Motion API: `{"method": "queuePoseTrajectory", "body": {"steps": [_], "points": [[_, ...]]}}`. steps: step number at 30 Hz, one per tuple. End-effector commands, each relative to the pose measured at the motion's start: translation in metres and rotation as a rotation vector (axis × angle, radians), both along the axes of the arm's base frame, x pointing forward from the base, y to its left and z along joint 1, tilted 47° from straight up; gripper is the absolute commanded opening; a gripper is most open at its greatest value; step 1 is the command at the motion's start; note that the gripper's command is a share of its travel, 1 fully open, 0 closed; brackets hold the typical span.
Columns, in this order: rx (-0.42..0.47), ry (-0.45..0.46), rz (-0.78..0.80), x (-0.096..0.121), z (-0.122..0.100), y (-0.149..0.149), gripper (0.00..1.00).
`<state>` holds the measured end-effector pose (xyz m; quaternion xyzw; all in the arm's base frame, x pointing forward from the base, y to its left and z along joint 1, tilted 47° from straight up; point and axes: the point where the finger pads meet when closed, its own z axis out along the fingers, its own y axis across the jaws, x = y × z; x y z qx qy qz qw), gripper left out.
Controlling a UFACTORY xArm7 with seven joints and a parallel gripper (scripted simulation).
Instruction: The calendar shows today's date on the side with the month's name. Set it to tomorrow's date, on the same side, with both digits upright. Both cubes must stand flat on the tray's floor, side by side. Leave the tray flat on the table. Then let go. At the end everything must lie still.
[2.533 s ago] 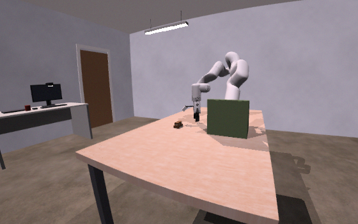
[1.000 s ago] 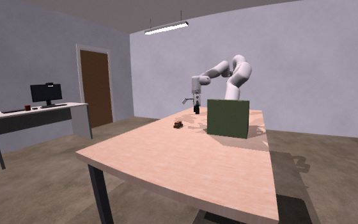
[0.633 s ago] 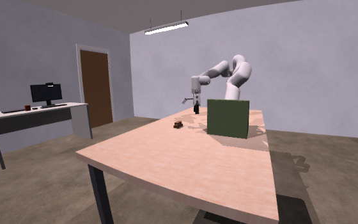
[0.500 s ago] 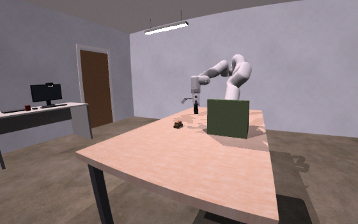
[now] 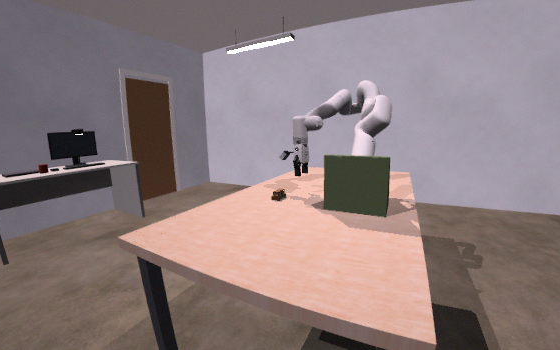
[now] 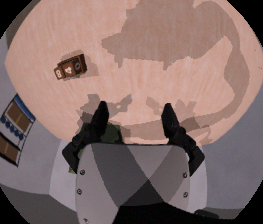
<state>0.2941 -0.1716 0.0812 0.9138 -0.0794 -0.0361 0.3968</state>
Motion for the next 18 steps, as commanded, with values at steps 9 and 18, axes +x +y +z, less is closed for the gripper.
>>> {"method": "queuePoseTrajectory", "body": {"steps": [9,18], "points": [[-0.063,-0.279,-0.270,0.020,-0.014,0.022,1.00],[-0.099,-0.479,-0.455,0.033,-0.027,0.038,1.00]]}}
